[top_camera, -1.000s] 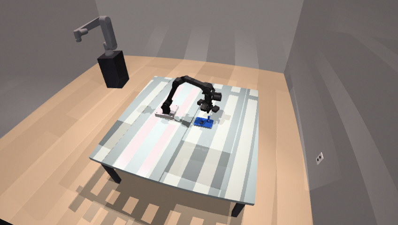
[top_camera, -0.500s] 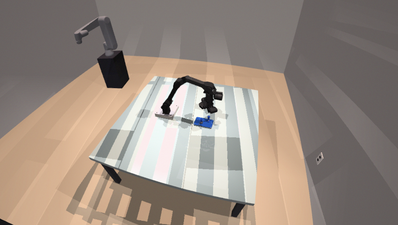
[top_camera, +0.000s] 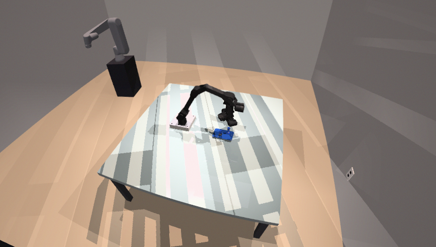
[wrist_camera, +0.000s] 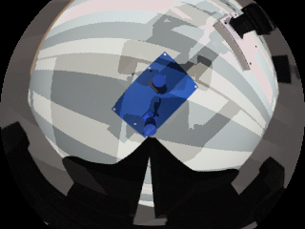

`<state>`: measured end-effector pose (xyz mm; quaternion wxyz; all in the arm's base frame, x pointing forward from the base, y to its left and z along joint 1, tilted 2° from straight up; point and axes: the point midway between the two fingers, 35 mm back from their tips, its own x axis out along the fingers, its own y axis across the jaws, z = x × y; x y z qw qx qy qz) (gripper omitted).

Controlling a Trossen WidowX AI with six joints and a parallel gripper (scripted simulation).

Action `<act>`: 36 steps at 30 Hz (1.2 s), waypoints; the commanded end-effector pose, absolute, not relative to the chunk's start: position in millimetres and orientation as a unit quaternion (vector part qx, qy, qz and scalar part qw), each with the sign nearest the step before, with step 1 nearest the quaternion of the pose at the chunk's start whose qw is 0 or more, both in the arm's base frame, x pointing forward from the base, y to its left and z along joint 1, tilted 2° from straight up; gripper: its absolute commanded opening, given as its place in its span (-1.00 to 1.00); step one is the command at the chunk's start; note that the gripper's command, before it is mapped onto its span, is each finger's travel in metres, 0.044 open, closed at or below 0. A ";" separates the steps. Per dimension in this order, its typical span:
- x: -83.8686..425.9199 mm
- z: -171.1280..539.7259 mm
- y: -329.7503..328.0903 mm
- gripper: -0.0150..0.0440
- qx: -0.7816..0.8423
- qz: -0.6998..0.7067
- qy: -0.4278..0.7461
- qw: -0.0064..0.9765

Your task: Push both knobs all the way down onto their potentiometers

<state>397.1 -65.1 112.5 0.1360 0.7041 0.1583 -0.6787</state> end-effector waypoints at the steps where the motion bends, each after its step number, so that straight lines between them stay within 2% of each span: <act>1: 397.5 108.8 -65.5 -0.49 0.705 -0.679 0.155 0.136; 36: 398.2 86.5 -64.7 -0.49 0.705 -0.679 0.155 0.136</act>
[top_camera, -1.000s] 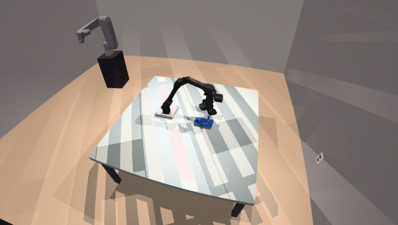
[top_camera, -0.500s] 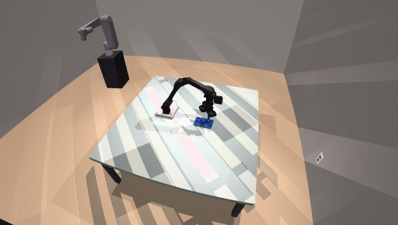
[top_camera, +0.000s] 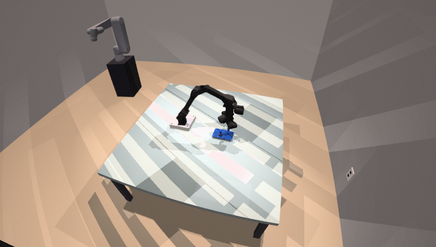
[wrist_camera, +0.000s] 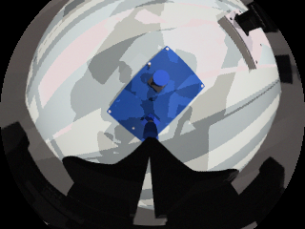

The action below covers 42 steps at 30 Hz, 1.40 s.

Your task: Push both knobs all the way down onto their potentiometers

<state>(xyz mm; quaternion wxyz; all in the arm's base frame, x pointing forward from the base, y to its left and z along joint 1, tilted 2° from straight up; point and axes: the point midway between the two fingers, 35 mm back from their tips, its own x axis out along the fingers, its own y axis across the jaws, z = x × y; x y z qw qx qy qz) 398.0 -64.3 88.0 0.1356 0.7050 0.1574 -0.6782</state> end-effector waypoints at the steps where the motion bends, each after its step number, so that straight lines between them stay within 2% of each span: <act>1: 398.2 86.2 -64.7 -0.49 0.705 -0.679 0.155 0.136; 42: 398.3 79.6 -64.5 -0.49 0.705 -0.679 0.155 0.136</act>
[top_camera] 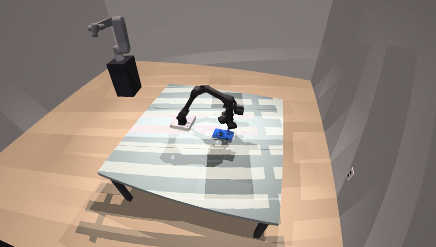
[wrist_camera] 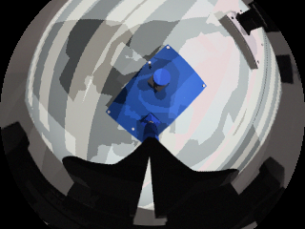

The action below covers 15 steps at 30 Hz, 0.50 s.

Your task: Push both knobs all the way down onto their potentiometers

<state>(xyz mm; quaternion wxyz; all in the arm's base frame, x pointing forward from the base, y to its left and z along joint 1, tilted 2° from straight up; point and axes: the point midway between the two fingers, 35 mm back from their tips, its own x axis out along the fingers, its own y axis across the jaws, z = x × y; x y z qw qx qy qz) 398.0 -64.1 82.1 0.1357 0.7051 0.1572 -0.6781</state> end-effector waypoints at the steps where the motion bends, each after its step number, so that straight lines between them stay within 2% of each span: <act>1: 398.3 79.6 -64.5 -0.49 0.705 -0.679 0.155 0.136; 15: 398.5 75.0 -64.3 -0.49 0.705 -0.679 0.155 0.136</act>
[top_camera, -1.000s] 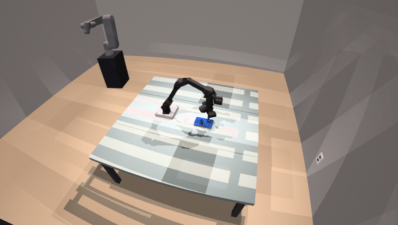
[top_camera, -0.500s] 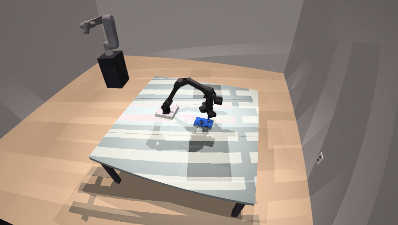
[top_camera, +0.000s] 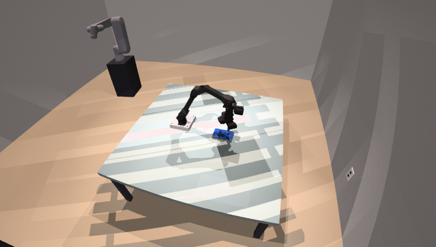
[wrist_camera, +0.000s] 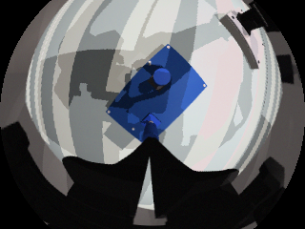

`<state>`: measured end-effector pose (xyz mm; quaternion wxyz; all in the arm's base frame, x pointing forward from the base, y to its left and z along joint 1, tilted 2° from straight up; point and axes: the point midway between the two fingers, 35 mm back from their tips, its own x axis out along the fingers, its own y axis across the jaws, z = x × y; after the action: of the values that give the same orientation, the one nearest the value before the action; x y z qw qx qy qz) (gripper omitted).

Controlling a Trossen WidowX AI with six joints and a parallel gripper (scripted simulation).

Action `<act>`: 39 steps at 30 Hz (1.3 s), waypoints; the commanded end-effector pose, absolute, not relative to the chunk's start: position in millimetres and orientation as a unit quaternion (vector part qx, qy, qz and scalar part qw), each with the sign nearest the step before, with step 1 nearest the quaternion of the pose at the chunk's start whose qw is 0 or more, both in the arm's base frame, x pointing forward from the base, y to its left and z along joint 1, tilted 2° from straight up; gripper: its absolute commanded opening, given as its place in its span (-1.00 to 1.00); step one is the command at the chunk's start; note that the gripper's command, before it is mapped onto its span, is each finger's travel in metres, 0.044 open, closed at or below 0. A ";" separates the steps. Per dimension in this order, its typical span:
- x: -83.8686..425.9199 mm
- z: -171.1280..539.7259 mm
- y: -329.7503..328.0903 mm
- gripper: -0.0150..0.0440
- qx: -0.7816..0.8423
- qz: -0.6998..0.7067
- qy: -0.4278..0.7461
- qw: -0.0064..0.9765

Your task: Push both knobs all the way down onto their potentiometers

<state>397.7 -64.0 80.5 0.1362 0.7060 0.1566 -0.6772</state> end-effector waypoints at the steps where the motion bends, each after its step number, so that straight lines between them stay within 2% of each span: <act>1: 398.5 75.0 -64.3 -0.49 0.705 -0.679 0.155 0.136; 39: 398.8 62.3 -63.8 -0.49 0.705 -0.679 0.155 0.136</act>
<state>397.1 -63.7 76.3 0.1375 0.7084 0.1552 -0.6747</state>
